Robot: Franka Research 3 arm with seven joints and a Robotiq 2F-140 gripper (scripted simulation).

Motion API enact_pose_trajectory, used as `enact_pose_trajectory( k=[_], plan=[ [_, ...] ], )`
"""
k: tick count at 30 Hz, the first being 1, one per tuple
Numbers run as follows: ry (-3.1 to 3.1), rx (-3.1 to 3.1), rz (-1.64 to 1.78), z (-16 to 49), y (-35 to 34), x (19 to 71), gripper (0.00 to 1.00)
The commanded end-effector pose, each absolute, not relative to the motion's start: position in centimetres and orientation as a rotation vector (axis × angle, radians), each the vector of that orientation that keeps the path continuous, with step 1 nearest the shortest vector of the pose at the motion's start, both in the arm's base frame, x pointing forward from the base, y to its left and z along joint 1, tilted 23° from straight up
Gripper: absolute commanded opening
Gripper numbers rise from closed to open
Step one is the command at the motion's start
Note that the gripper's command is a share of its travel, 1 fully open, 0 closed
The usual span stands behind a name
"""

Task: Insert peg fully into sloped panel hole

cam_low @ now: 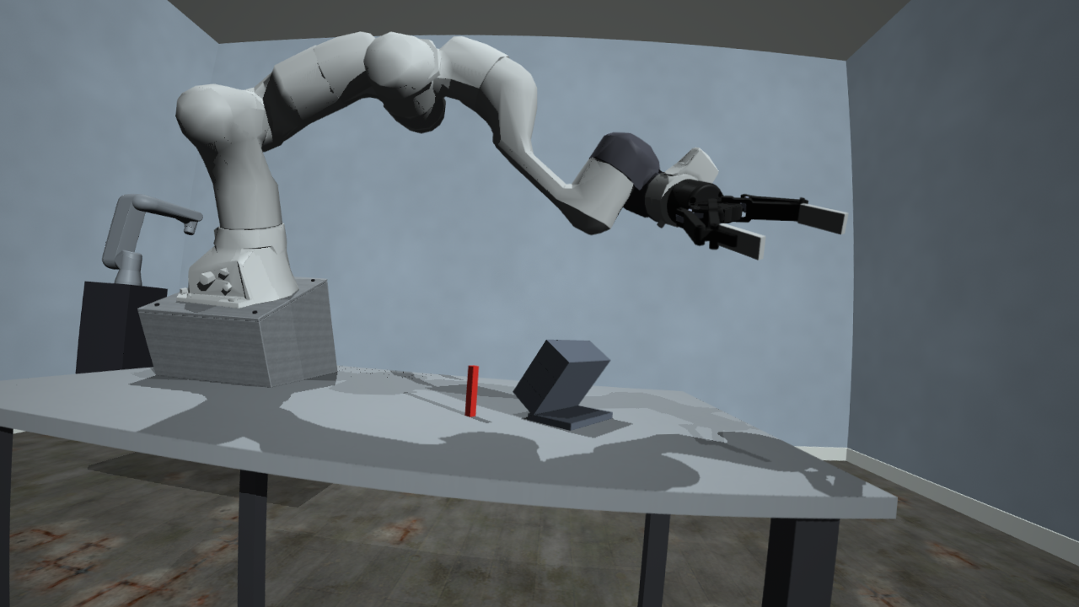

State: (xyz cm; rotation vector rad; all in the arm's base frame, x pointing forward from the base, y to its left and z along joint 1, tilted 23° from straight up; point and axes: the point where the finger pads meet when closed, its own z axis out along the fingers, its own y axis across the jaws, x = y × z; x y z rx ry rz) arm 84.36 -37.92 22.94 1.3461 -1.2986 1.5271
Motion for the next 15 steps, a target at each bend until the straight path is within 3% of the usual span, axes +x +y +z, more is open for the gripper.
enact_pose_trajectory(
  k=[1, 15],
  plan=[
    [-1.299, 1.346, 1.527, 23.0, -37.9, 84.4, 1.00],
    [-1.351, 1.547, 1.241, 17.6, -38.9, 79.8, 1.00]
  ],
)
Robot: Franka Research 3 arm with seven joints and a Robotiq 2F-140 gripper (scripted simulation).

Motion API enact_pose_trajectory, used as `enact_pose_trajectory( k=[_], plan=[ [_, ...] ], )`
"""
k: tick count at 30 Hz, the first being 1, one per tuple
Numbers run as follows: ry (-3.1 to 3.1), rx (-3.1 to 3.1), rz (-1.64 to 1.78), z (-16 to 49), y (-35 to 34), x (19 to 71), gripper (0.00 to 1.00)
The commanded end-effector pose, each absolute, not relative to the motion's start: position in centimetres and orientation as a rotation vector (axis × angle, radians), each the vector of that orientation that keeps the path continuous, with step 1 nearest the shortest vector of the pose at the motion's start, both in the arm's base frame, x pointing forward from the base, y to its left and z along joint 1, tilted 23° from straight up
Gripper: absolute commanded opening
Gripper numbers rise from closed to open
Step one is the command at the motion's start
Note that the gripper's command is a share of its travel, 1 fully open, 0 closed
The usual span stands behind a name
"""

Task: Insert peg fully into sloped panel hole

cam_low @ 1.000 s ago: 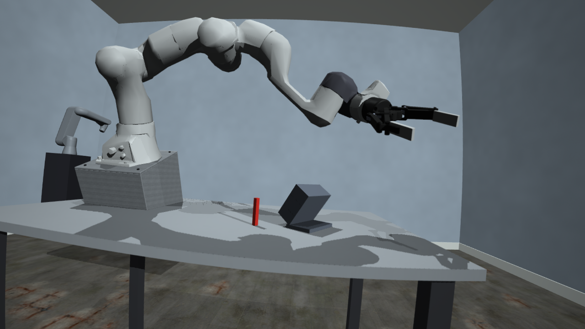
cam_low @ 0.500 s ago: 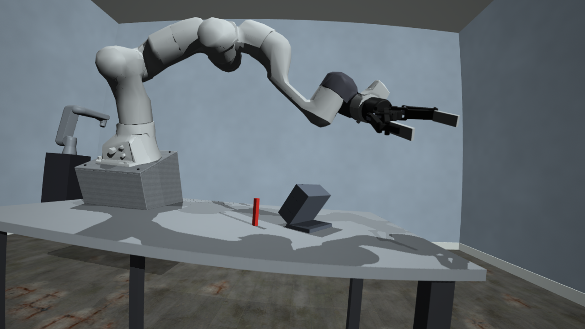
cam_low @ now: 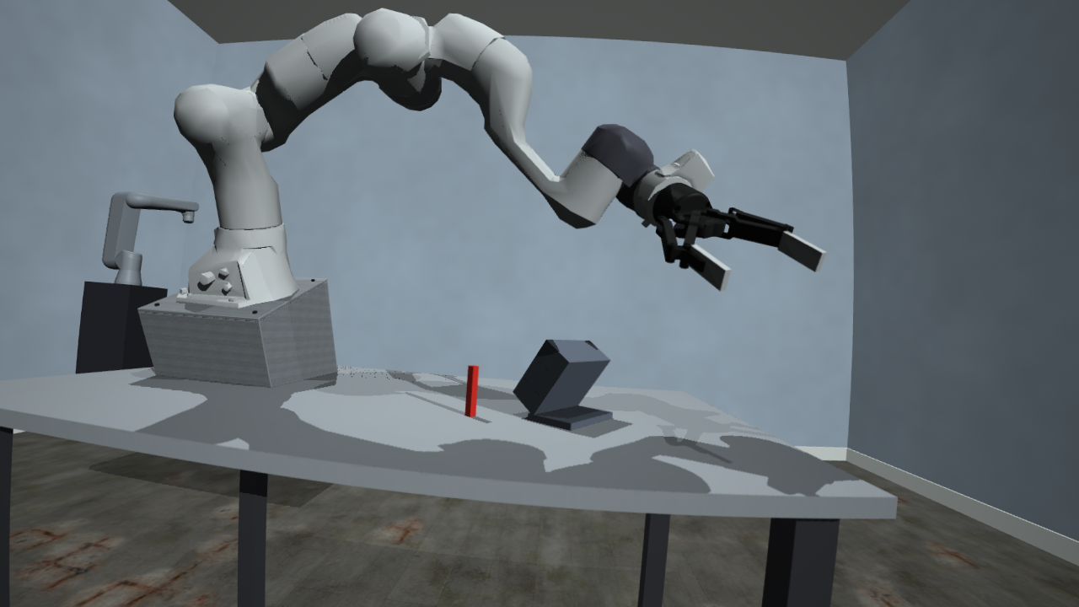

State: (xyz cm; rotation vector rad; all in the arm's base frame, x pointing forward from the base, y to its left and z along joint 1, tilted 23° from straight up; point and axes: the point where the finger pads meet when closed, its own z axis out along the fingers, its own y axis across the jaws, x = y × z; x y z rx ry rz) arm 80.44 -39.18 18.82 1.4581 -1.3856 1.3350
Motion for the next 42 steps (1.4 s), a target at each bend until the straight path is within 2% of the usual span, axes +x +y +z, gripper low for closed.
enact_pose_trajectory(
  k=[1, 21, 42],
  plan=[
    [-1.354, 1.564, 1.219, 17.2, -38.9, 79.4, 1.00],
    [-1.381, 1.844, 0.898, 11.8, -35.9, 72.8, 1.00],
    [-1.339, 2.170, 0.590, 7.6, -29.2, 64.0, 1.00]
  ],
)
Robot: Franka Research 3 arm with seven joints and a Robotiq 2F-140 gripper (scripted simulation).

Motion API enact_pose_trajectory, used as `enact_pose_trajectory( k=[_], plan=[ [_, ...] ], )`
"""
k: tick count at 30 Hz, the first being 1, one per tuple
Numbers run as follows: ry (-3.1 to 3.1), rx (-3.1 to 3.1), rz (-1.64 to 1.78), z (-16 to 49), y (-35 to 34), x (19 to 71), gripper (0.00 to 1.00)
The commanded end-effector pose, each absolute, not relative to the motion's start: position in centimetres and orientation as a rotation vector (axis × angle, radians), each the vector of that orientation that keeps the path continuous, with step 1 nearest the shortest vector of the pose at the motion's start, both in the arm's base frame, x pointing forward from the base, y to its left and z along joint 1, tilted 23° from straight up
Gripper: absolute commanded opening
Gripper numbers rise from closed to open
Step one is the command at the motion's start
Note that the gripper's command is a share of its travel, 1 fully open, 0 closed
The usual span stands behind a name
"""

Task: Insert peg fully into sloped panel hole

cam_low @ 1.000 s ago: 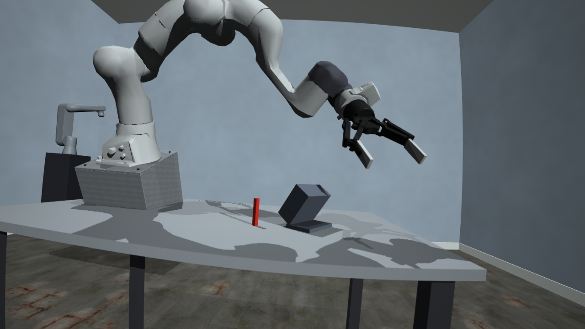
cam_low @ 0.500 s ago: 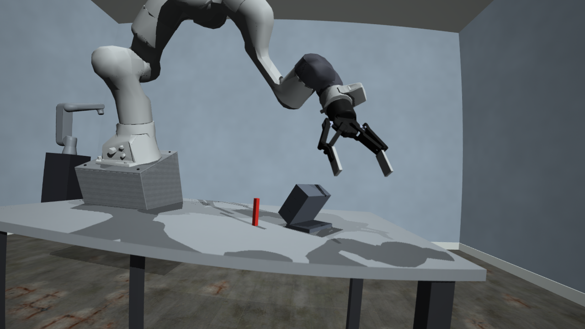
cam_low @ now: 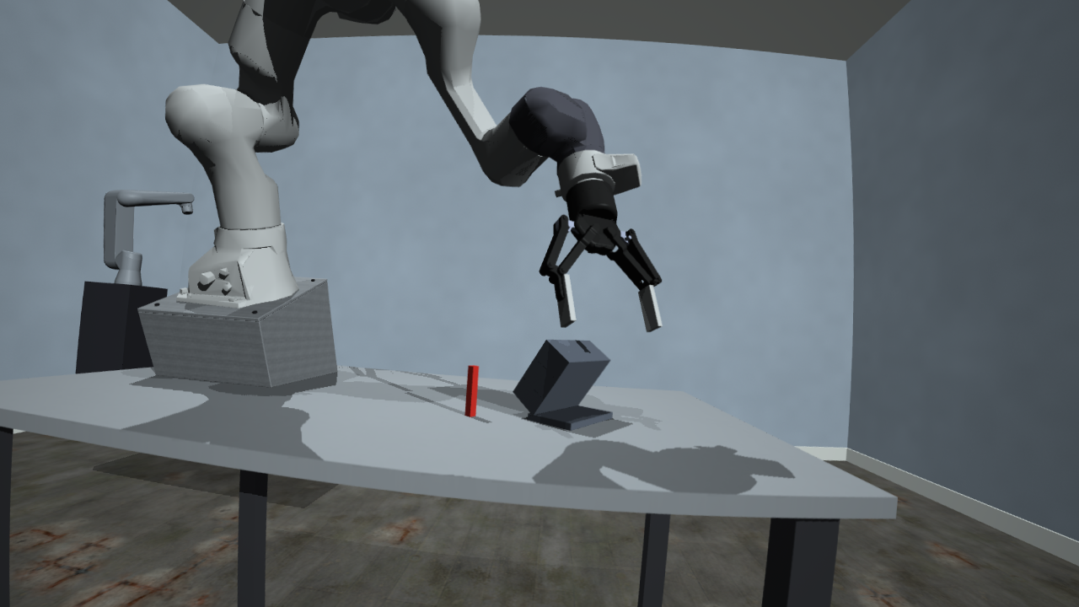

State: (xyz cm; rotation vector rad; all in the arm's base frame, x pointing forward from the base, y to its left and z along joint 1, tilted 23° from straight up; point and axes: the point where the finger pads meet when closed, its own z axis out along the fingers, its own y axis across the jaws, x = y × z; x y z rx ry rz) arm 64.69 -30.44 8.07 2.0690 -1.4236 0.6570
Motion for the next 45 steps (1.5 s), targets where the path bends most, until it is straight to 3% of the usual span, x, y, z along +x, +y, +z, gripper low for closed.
enact_pose_trajectory(
  k=[1, 18, 28, 45],
  plan=[
    [-1.334, 2.187, 0.576, 7.5, -28.8, 63.5, 1.00],
    [-1.246, 2.426, 0.393, 5.5, -22.4, 55.9, 1.00],
    [-1.080, 2.533, 0.201, 3.2, -21.1, 47.7, 1.00],
    [-1.037, 2.553, 0.152, 2.6, -20.8, 45.6, 1.00]
  ],
)
